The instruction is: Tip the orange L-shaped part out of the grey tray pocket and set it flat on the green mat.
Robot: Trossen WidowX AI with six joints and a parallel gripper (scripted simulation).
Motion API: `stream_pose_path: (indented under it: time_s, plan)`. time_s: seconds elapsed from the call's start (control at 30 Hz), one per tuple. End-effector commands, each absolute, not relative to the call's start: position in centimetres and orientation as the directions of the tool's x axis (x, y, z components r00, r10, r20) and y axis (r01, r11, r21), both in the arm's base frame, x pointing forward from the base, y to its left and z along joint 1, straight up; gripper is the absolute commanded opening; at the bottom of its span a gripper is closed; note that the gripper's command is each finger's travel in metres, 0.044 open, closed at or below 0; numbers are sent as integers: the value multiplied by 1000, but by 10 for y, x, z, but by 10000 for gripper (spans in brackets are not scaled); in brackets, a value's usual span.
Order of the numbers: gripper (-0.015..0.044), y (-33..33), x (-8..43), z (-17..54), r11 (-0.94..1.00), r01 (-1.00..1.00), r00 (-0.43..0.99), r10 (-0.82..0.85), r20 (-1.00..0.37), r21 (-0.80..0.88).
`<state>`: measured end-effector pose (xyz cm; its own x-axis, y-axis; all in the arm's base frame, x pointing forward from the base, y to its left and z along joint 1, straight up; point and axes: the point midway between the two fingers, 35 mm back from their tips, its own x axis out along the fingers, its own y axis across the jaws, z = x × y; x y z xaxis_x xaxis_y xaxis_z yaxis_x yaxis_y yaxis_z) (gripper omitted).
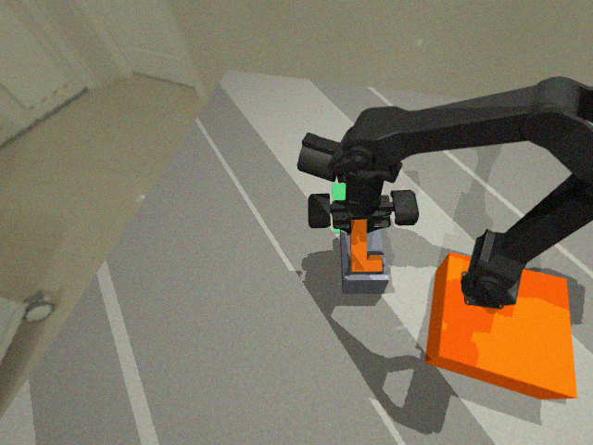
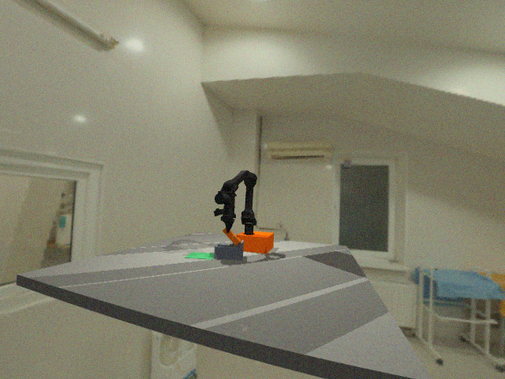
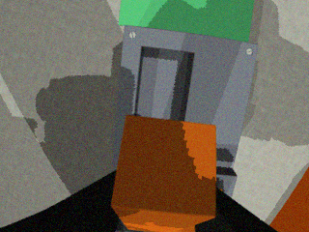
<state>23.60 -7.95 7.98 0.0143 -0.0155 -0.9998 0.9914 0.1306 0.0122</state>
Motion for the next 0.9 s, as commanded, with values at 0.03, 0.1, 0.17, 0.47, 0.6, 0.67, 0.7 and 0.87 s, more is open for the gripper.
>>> stream_pose_path:
  time_s: [0.03,0.1,0.17,0.47,0.6,0.67,0.7,0.87]
  plan:
    - [0,-79,237,90,126,992,22,-15,-1000,20]
    - [0,-79,237,93,126,992,22,-15,-1000,20]
    - [0,-79,237,96,126,992,22,-15,-1000,20]
    - [0,-80,237,99,126,992,22,-15,-1000,20]
    - [0,-89,237,98,126,992,22,-15,-1000,20]
    - [0,-96,238,97,126,992,22,-16,-1000,19]
    - [0,-100,238,97,126,992,22,-17,-1000,19]
    - [0,-123,238,96,126,992,22,-19,-1000,19]
